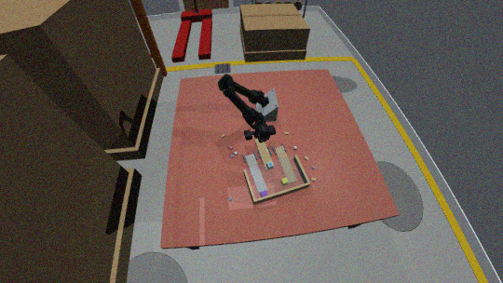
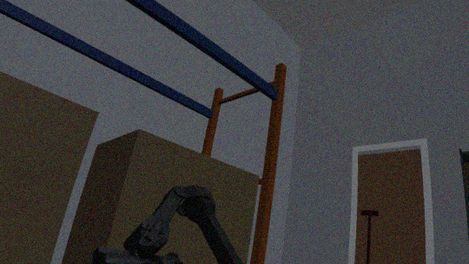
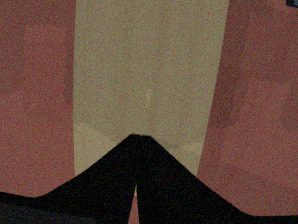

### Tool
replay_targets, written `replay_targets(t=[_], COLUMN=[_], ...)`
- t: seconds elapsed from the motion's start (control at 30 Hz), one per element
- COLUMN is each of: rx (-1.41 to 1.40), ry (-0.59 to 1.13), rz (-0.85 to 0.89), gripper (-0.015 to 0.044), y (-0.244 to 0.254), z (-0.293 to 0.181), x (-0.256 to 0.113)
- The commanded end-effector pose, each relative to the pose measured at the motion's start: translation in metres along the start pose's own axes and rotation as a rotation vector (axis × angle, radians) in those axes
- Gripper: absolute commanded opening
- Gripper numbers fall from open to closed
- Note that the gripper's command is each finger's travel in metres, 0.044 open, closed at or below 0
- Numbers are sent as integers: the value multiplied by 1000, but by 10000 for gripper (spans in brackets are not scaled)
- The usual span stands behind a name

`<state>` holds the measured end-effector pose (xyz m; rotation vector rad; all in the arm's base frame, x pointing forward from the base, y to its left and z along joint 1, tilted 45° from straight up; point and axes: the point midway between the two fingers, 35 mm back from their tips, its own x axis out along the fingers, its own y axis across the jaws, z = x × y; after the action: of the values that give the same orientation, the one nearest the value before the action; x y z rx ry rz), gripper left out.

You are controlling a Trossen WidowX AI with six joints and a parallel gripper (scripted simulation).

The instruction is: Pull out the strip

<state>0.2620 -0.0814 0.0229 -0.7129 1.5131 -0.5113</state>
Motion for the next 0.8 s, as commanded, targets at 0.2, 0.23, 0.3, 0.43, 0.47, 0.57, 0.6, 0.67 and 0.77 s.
replay_targets(t=[0.2,0.23,0.3,0.43,0.47,0.57,0.6,0.67,0.77], rx=[-19,-19,-19,-19,-19,-19,-19,-20,-20], ry=[28,28,28,28,28,28,28,28,29], rz=[-5,-5,-5,-5,-5,-5,-5,-5,-5], gripper=[0,0,0,0,0,0,0,0,0], y=[0,0,0,0,0,-1,-1,-1,-1], z=[-25,-26,-29,-35,-36,-41,-42,-45,-49], x=[5,5,5,4,4,4,4,4,4])
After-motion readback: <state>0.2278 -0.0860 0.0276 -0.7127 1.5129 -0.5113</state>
